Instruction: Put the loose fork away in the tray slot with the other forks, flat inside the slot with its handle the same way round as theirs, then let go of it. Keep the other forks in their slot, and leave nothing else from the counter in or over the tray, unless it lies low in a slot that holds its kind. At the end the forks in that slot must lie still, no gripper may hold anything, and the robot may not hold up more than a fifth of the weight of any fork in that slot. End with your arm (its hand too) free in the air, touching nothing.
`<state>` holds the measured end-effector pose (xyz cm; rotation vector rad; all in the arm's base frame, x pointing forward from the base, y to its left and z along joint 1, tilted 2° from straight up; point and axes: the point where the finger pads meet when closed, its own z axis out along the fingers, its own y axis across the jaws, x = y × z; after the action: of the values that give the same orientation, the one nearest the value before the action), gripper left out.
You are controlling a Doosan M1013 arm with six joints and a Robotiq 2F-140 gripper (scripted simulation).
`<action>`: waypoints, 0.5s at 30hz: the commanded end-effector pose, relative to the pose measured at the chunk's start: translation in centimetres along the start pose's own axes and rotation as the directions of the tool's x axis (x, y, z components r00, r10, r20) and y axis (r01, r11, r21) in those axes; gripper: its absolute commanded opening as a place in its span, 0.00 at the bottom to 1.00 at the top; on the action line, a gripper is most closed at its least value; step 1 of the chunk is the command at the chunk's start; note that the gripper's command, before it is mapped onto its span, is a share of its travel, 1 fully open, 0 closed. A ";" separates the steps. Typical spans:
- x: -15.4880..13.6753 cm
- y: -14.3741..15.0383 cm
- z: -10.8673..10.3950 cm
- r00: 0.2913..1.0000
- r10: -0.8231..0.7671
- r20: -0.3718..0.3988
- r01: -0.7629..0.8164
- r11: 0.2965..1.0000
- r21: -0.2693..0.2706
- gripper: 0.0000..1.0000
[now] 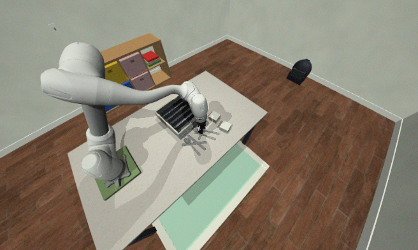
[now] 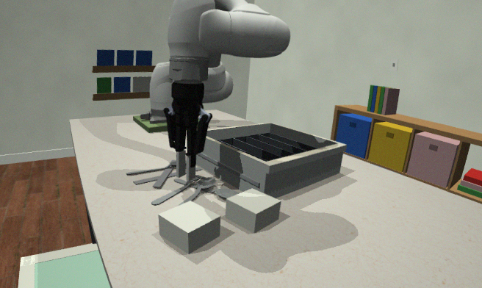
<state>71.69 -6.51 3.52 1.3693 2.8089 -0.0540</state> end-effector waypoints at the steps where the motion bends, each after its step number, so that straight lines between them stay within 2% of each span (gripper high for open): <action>1: 0.0 0.0 0.1 1.000 0.000 0.000 0.000 1.000 0.000 0.16; 15: 0.0 0.0 0.3 1.000 0.000 0.000 0.000 1.000 0.000 0.16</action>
<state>71.69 -6.53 3.23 1.3693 2.8089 -0.0540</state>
